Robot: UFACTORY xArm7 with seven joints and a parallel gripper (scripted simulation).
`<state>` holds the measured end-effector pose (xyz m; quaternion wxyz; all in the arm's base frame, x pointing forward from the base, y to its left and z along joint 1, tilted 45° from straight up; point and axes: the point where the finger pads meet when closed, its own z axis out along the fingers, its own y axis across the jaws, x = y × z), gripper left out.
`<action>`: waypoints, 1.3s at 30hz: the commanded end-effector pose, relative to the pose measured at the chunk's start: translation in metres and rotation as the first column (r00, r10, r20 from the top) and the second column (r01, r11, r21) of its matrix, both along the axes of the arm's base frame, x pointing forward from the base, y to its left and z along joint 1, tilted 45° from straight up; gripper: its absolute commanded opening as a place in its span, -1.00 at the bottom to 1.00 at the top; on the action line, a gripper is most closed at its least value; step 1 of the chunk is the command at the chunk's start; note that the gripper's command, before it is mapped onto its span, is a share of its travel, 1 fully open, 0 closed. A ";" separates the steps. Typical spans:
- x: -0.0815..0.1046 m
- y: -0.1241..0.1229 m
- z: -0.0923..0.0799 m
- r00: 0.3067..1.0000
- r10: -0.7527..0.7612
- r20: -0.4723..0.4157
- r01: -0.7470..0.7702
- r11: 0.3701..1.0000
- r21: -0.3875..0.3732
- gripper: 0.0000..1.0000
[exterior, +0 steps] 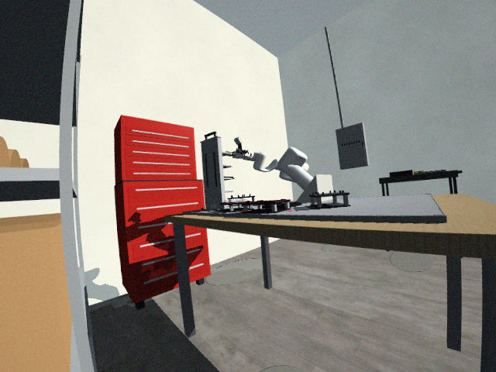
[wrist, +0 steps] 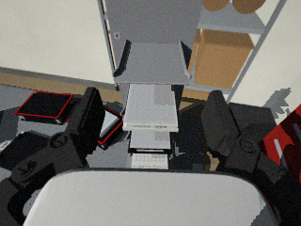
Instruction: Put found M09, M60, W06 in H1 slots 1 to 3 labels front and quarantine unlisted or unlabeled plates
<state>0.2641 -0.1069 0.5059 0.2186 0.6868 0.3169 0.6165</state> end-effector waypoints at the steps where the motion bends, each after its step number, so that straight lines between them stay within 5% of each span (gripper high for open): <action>1: -0.001 -0.008 -0.007 1.000 -0.001 0.001 0.001 1.000 -0.002 1.00; 28: -0.003 -0.051 -0.051 1.000 0.000 0.000 0.000 1.000 -0.002 1.00; 39: 0.007 -0.050 -0.053 1.000 0.000 0.000 0.000 1.000 -0.002 1.00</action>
